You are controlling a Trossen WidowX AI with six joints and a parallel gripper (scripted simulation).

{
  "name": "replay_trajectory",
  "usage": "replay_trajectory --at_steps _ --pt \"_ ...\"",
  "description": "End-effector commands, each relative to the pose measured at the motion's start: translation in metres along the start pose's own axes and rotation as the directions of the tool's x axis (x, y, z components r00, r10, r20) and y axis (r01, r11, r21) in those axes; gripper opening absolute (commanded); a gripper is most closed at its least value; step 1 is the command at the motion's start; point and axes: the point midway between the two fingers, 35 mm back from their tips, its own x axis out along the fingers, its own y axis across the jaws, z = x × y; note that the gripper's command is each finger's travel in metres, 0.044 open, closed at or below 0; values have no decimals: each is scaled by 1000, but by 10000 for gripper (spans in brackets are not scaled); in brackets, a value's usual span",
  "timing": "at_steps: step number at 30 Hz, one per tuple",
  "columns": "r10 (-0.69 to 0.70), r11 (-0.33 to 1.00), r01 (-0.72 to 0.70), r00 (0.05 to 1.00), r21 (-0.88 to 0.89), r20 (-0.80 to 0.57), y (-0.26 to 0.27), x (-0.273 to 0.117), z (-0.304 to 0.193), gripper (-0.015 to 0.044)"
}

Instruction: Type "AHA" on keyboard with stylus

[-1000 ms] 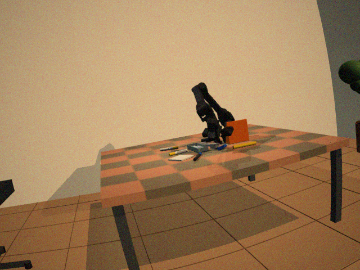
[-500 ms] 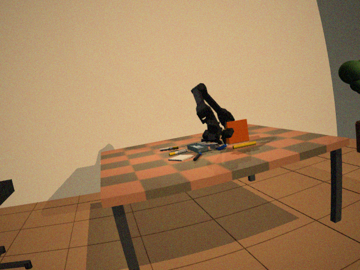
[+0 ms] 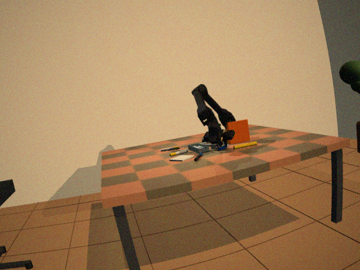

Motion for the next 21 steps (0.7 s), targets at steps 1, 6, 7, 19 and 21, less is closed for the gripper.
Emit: replay_trajectory --at_steps 1,6,7,19,21 --pt "-7 1000 7 1000 -8 -3 0 4 2 150" --pt "-7 1000 7 1000 -8 -3 0 6 3 150" --pt "-7 1000 7 1000 -8 -3 0 6 3 150" --pt "-1 1000 1 1000 0 -2 0 4 2 0" --pt "-1 1000 1 1000 0 -2 0 4 2 0"
